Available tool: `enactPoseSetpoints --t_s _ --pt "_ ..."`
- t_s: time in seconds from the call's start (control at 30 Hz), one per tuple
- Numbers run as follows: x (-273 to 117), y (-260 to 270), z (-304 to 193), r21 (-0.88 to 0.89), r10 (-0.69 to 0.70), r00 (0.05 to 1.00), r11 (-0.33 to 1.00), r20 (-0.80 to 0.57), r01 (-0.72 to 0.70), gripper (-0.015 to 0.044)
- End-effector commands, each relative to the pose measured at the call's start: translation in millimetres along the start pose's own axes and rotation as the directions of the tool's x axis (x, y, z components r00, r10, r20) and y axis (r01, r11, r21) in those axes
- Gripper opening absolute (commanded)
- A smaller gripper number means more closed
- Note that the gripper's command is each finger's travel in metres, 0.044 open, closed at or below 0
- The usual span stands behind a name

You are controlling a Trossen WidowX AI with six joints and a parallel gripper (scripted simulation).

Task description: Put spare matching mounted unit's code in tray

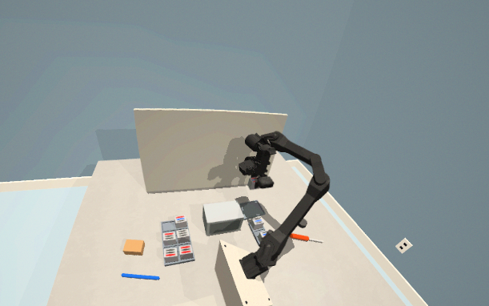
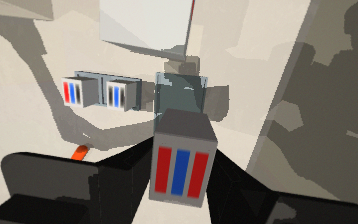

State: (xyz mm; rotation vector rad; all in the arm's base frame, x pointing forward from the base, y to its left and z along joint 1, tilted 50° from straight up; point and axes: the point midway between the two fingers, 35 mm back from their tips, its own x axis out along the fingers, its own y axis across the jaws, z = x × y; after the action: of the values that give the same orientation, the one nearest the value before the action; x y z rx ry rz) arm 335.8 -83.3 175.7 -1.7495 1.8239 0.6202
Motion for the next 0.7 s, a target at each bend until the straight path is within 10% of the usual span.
enactPoseSetpoints --t_s 0.0,0.67 --pt "2 10 -16 -0.010 0.006 1.000 1.000 -0.017 -0.007 0.0000" --pt "17 7 -15 -0.010 0.007 1.000 1.000 -0.011 -0.007 0.0000"
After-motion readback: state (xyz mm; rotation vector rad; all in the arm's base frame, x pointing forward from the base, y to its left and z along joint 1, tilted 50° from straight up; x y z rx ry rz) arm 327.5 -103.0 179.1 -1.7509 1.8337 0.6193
